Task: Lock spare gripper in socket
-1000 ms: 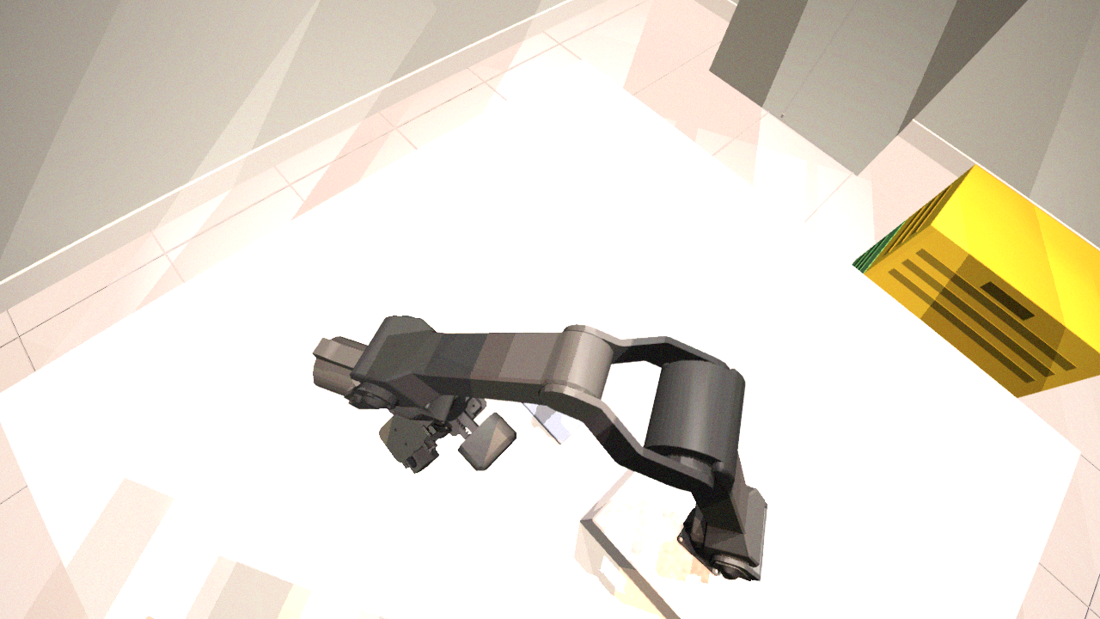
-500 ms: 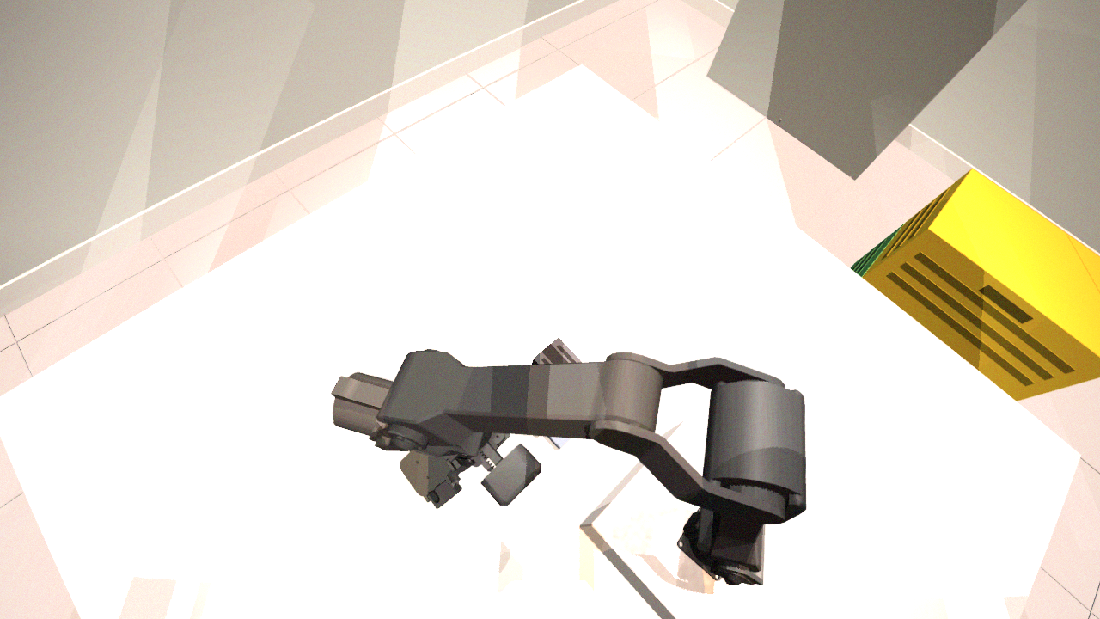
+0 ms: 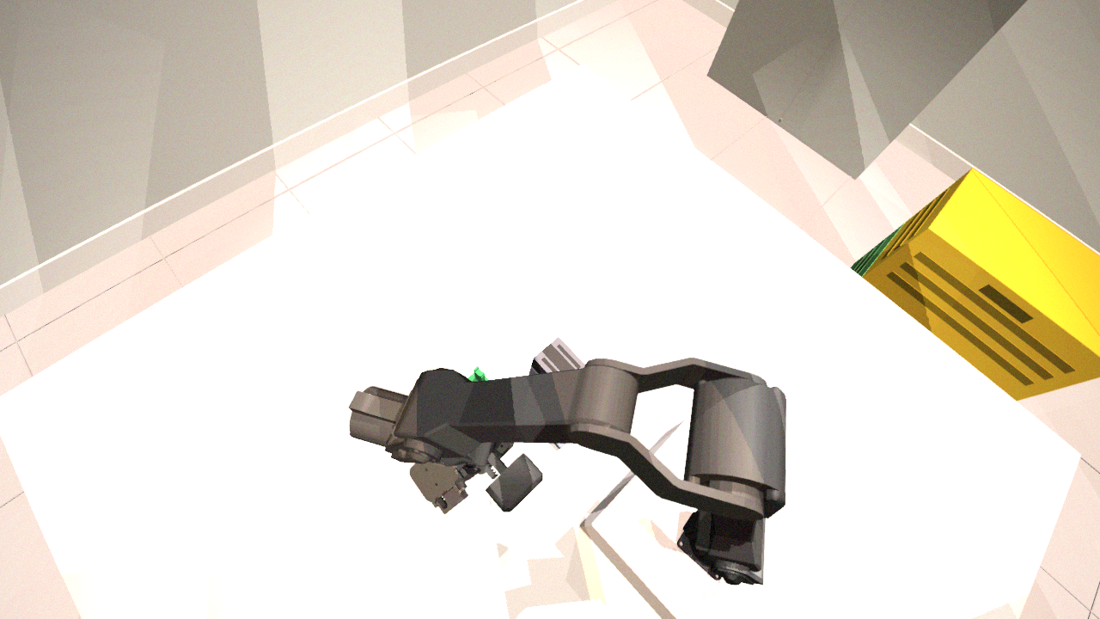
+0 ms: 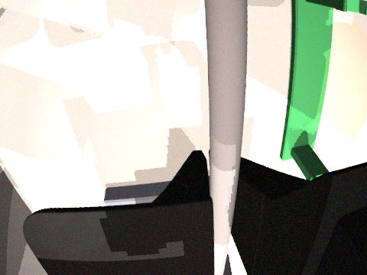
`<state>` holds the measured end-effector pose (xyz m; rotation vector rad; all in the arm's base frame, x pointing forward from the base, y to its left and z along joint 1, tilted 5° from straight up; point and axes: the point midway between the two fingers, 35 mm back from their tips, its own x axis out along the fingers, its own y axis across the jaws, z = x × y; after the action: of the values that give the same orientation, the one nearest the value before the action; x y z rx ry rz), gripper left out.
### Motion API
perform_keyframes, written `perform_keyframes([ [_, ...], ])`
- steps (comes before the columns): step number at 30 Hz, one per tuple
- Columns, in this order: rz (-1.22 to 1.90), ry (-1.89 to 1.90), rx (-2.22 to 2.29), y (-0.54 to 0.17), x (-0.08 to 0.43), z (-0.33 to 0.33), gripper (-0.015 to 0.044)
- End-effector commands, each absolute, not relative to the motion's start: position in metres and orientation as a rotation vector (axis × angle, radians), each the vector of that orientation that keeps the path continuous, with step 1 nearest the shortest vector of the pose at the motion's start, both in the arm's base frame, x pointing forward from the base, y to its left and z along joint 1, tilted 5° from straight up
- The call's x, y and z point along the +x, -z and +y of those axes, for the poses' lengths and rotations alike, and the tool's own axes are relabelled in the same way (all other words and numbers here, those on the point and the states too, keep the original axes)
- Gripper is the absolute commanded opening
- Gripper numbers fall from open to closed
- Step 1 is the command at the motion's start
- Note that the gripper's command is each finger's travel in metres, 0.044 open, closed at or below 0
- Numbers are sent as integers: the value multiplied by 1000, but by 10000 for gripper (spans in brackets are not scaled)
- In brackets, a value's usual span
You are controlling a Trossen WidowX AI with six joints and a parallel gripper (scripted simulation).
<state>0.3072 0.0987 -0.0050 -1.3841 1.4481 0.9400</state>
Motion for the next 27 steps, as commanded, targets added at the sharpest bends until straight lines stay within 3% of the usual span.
perform_keyframes([
  [1, 1456, -948, -1382, 19, 305, 97, 0],
  [27, 1457, -949, -1380, 17, 304, 79, 0],
])
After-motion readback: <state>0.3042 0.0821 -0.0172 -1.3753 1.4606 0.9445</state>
